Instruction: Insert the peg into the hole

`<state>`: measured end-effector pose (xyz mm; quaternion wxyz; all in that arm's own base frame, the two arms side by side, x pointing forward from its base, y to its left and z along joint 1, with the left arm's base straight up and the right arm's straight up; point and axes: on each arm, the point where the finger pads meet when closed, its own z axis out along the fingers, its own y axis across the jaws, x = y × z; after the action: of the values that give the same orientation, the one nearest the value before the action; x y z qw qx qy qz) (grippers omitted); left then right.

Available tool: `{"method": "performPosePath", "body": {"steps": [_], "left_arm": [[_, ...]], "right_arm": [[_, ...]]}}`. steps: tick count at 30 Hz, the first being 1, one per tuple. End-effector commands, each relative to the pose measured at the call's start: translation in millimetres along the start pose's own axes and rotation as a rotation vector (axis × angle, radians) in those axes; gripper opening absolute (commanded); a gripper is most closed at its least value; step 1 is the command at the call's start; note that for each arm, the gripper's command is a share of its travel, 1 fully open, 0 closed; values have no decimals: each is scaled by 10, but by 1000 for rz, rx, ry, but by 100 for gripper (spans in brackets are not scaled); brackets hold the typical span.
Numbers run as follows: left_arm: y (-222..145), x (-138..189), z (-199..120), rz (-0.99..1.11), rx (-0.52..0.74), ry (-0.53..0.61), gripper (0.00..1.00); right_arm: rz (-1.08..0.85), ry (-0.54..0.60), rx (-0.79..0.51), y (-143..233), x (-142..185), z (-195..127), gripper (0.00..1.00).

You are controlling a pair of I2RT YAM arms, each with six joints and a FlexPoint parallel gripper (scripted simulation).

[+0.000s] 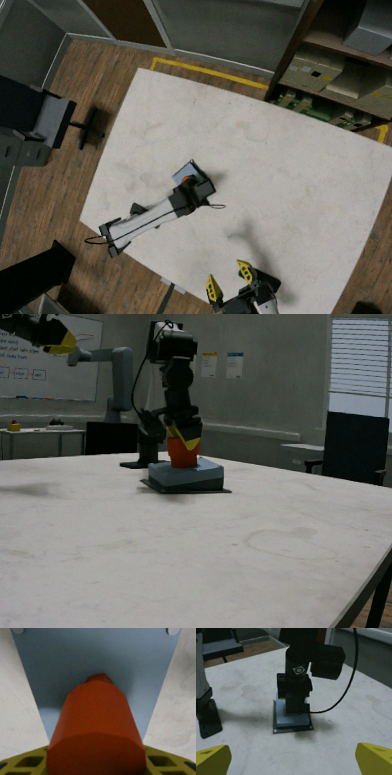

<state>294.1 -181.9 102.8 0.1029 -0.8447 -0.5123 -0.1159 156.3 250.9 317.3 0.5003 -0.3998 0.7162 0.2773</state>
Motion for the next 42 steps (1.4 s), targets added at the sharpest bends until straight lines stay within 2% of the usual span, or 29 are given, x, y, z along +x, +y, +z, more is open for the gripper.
{"method": "performPosePath", "body": {"steps": [1,27,33,37,40,42], "left_arm": [[58,82,-161,-18,-76,-5,34],[68,54,70,-16,-53,3,34],[45,28,6,-20,-44,-1,34],[41,-11,101,-4,-27,-7,34],[43,-27,44,-8,-28,-10,68],[40,-72,5,-4,-11,-13,70]], "right_arm": [[10,6,7,-7,37,-15,100],[10,6,7,-7,37,-15,100],[10,6,7,-7,37,-15,100],[10,6,7,-7,37,-15,100],[10,6,7,-7,37,-15,100],[10,6,7,-7,37,-15,100]]}}
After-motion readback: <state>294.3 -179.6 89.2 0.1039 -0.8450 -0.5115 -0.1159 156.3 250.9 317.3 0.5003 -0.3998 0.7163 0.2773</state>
